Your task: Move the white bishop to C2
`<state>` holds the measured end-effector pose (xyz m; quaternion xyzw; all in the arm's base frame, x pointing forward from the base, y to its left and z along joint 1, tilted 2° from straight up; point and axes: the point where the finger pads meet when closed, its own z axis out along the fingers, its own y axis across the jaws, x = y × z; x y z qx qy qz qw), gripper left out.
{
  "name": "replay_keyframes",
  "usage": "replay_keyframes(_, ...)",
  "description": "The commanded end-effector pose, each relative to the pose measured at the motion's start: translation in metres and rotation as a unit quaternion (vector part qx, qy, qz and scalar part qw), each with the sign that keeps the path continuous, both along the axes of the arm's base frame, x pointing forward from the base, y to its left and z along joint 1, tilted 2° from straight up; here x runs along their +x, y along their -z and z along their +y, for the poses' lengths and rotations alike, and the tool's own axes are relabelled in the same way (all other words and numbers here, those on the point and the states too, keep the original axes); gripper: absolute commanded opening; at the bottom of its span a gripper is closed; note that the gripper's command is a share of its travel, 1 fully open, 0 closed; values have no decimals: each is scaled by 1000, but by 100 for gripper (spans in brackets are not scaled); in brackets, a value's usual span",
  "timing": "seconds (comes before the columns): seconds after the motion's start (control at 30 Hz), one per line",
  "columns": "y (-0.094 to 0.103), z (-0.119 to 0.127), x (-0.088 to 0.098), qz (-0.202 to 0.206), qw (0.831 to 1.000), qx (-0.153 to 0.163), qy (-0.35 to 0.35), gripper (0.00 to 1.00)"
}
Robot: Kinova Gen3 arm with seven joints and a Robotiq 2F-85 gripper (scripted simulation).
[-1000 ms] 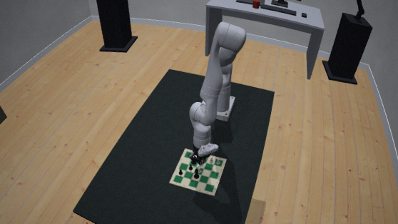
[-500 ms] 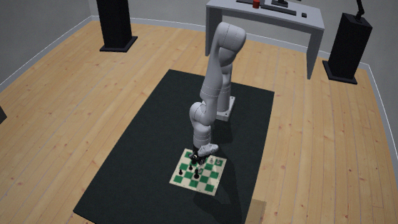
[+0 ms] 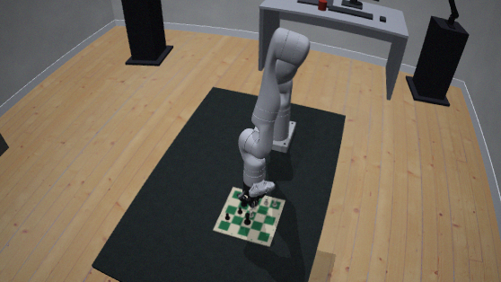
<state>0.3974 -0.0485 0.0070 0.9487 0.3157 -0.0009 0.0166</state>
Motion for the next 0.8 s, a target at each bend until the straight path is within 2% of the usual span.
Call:
replay_keyframes(0.0,-1,0,1,-1,1000,0,0,0)
replay_keyframes(0.27,-1,0,1,-1,1000,0,0,0)
replay_keyframes(0.3,-1,0,1,-1,1000,0,0,7)
replay_keyframes(0.37,-1,0,1,-1,1000,0,0,7)
replay_keyframes(0.4,-1,0,1,-1,1000,0,0,15)
replay_keyframes(0.47,-1,0,1,-1,1000,0,0,15)
replay_keyframes(0.5,-1,0,1,-1,1000,0,0,22)
replay_keyframes(0.57,-1,0,1,-1,1000,0,0,22)
replay_keyframes(0.6,-1,0,1,-1,1000,0,0,29)
replay_keyframes(0.73,-1,0,1,-1,1000,0,0,29)
replay_keyframes(0.77,-1,0,1,-1,1000,0,0,37)
